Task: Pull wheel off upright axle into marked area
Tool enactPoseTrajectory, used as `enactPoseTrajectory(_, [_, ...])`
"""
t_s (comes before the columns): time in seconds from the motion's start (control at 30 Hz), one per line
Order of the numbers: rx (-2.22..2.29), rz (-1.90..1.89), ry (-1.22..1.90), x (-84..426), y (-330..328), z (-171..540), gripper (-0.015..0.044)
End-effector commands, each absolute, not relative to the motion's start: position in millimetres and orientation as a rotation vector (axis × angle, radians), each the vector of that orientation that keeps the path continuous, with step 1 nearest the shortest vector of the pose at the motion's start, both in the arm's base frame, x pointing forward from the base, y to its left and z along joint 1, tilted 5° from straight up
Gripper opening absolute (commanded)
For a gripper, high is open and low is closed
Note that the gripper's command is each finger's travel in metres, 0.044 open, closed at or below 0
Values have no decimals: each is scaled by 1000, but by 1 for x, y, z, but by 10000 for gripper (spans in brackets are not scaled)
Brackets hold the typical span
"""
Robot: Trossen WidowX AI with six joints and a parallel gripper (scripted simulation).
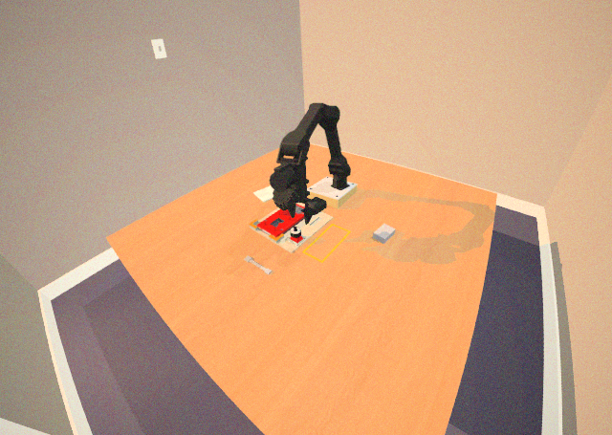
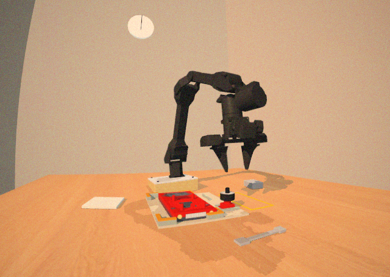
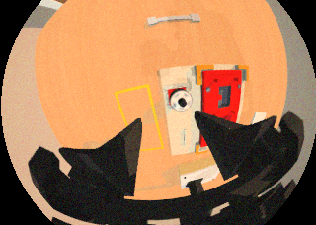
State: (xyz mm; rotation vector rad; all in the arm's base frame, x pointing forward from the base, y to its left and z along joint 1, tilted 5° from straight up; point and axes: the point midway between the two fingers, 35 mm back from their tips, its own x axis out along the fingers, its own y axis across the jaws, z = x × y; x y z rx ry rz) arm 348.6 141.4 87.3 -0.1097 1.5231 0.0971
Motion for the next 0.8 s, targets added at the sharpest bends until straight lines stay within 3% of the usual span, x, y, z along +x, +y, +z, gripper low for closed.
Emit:
enactPoseTrajectory(0.0, [-207, 113, 1574, 345, 120, 93, 300])
enactPoseTrajectory(0.77, [-207, 112, 1573, 354, 114, 61, 300])
